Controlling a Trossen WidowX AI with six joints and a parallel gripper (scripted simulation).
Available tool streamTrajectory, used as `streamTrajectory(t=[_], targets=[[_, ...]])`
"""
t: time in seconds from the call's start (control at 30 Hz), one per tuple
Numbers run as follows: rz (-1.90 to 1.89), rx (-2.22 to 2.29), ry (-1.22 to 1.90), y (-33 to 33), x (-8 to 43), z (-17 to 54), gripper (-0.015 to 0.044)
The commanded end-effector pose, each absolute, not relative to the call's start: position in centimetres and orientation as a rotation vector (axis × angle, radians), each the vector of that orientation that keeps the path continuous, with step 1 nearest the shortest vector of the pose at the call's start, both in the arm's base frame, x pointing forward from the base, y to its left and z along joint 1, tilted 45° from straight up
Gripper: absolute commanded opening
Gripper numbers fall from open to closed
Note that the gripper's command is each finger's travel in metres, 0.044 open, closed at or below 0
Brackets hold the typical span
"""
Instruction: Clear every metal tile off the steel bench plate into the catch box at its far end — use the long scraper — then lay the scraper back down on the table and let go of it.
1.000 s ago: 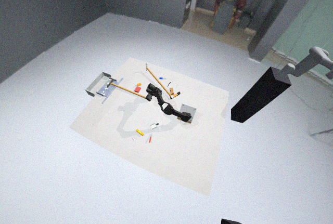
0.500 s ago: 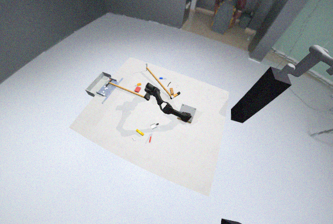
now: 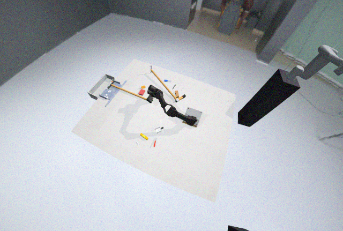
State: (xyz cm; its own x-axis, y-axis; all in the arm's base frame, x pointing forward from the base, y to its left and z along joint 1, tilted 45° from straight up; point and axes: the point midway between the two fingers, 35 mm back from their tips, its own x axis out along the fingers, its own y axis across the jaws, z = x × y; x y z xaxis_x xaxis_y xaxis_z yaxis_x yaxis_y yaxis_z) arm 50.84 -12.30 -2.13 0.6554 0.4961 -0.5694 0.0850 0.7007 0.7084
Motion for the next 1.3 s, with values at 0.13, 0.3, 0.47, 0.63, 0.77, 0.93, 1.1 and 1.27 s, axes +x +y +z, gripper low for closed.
streamTrajectory(t=[0.13, 0.3, 0.47, 0.63, 0.77, 0.93, 1.1, 1.27], targets=[[0.252, 0.776, 0.829, -12.8, 52.2, -1.8, 0.0000], [0.252, 0.776, 0.828, -12.8, 52.9, -1.8, 0.0000], [0.253, 0.776, 0.828, -12.8, 53.5, -1.8, 0.0000], [0.253, 0.776, 0.827, -12.7, 54.1, -1.8, 0.0000], [0.260, 0.777, 0.835, -12.5, 53.5, -2.0, 0.0000], [0.259, 0.777, 0.835, -12.5, 53.5, -2.0, 0.0000], [0.257, 0.777, 0.831, -12.5, 53.6, -2.0, 0.0000], [0.257, 0.777, 0.831, -12.6, 53.3, -2.0, 0.0000]])
